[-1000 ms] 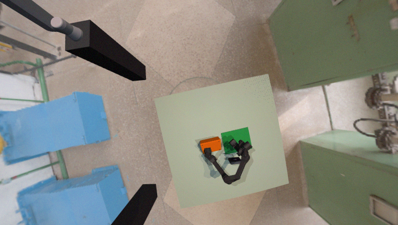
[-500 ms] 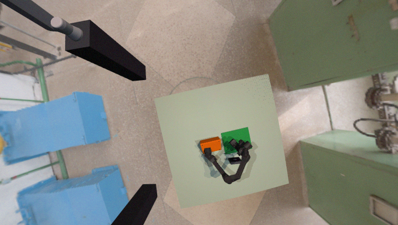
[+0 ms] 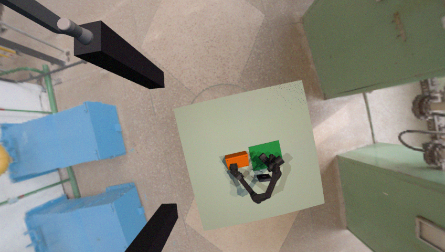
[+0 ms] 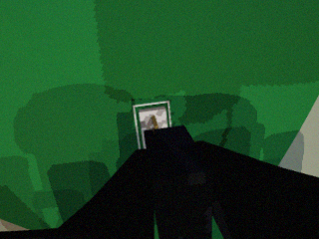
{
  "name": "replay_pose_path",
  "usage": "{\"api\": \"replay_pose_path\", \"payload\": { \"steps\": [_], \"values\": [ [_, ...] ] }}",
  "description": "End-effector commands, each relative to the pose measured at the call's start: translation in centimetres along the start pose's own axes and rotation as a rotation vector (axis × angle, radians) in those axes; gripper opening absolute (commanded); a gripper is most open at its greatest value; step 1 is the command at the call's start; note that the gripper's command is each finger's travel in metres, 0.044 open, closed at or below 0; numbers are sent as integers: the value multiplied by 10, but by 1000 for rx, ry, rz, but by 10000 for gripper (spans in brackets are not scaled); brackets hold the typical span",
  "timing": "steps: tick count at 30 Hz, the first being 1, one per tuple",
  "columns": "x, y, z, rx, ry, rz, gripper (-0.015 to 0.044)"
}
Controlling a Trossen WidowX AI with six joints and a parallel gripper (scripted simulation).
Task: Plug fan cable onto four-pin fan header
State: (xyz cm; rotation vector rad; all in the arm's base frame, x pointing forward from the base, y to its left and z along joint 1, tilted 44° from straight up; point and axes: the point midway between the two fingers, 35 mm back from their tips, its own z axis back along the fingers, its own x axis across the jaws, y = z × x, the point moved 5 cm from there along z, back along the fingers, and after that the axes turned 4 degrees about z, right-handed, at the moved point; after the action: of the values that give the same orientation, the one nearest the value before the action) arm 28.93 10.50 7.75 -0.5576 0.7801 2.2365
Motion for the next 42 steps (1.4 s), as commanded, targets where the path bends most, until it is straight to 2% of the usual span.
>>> {"api": "replay_pose_path", "payload": {
  "steps": [1,42],
  "values": [
    [0,2,-18,8,3,6,0],
    [1,3,-21,8,3,10,0]
  ]
}}
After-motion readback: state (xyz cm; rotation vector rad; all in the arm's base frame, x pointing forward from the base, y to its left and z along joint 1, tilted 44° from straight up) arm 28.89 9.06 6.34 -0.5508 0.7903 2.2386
